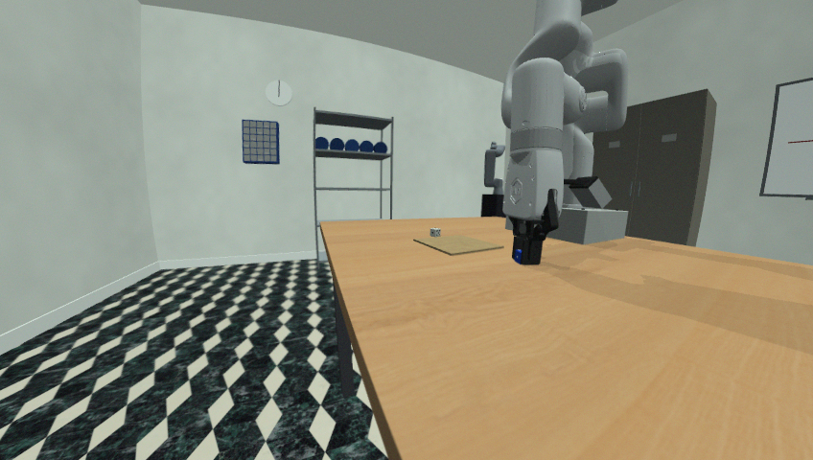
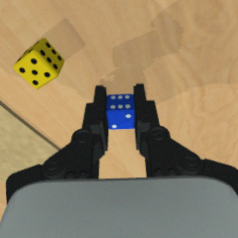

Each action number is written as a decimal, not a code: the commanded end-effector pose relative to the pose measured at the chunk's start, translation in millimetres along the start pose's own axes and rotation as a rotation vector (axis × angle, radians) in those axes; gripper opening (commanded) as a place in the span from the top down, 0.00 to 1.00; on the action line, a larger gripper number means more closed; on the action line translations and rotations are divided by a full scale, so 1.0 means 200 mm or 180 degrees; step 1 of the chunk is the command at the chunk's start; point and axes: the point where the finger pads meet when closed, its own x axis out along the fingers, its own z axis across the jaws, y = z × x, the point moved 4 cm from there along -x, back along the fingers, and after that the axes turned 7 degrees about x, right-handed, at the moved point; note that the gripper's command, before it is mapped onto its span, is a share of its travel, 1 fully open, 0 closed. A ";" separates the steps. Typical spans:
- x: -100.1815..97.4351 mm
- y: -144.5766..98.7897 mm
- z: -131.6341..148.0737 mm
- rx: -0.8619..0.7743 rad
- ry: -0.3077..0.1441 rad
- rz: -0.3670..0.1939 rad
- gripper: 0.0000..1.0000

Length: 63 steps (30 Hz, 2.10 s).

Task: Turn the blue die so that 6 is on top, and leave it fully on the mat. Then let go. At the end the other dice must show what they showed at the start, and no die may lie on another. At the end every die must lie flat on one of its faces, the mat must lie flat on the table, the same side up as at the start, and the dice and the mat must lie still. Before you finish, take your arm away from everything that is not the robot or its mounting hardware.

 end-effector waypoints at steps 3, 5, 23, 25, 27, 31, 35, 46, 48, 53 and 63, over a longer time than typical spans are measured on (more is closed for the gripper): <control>0.00 0.00 0.00 0.0000 -0.0008 -0.0007 0.85; 0.00 0.00 0.00 0.0000 -0.0008 -0.0007 0.85; 0.00 0.00 0.00 0.0000 -0.0008 -0.0007 0.85; 0.00 0.00 0.00 0.0000 -0.0008 -0.0007 0.85; 0.00 0.00 0.00 0.0000 -0.0008 -0.0007 0.85; -0.01 0.00 0.00 0.0000 -0.0008 -0.0007 0.85; -0.02 0.00 0.00 0.0000 -0.0008 -0.0007 0.85; -0.36 0.00 0.00 0.0000 -0.0008 -0.0007 0.85; -0.42 0.00 0.00 0.0000 -0.0008 -0.0007 0.85; -0.48 0.00 0.00 0.0000 -0.0008 -0.0007 0.85; -0.50 0.00 0.00 0.0000 -0.0008 -0.0007 0.85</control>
